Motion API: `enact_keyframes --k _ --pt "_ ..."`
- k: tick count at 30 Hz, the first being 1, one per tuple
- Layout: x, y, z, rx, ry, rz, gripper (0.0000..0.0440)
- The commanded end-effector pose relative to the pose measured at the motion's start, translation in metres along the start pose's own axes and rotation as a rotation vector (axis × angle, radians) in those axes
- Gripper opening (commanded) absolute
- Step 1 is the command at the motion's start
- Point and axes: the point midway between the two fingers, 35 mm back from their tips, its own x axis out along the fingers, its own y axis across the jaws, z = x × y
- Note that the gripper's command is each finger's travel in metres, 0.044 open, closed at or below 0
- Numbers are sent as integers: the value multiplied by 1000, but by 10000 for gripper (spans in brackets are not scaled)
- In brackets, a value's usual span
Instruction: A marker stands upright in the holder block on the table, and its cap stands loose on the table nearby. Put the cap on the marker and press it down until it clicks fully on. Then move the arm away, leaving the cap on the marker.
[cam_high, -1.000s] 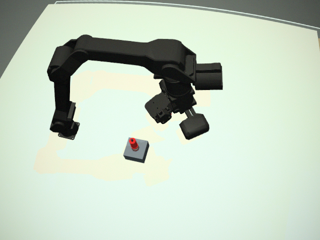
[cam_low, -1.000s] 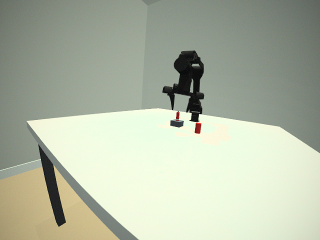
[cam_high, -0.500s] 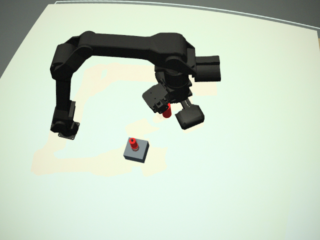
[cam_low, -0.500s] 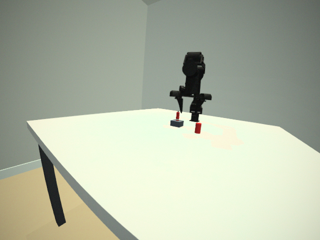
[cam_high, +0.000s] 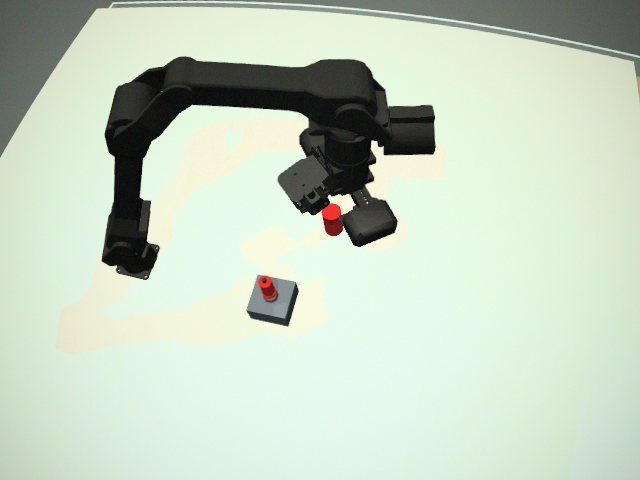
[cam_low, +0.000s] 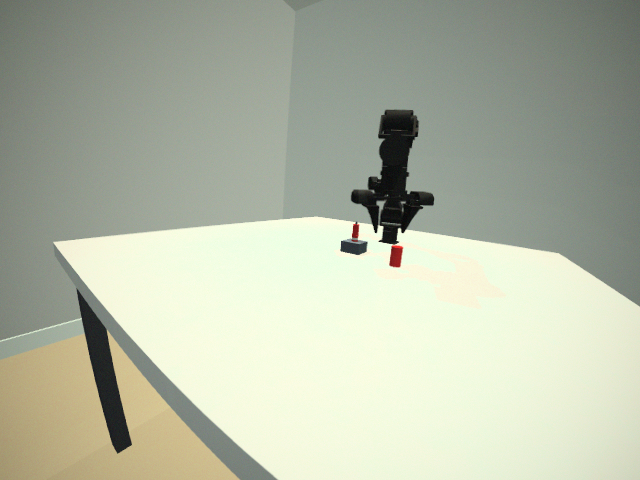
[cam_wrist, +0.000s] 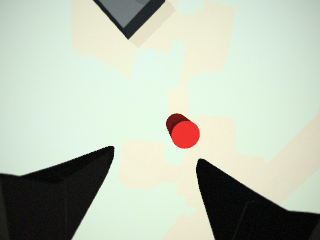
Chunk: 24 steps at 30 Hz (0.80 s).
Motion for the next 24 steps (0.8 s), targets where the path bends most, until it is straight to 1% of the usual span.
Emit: enact_keyframes --k 1,13,24 --pt "5 -8 3 -5 -24 -18 316" --pt "21 -23 8 -46 -74 -40 306" --pt "43 -28 8 -89 -99 -53 285"
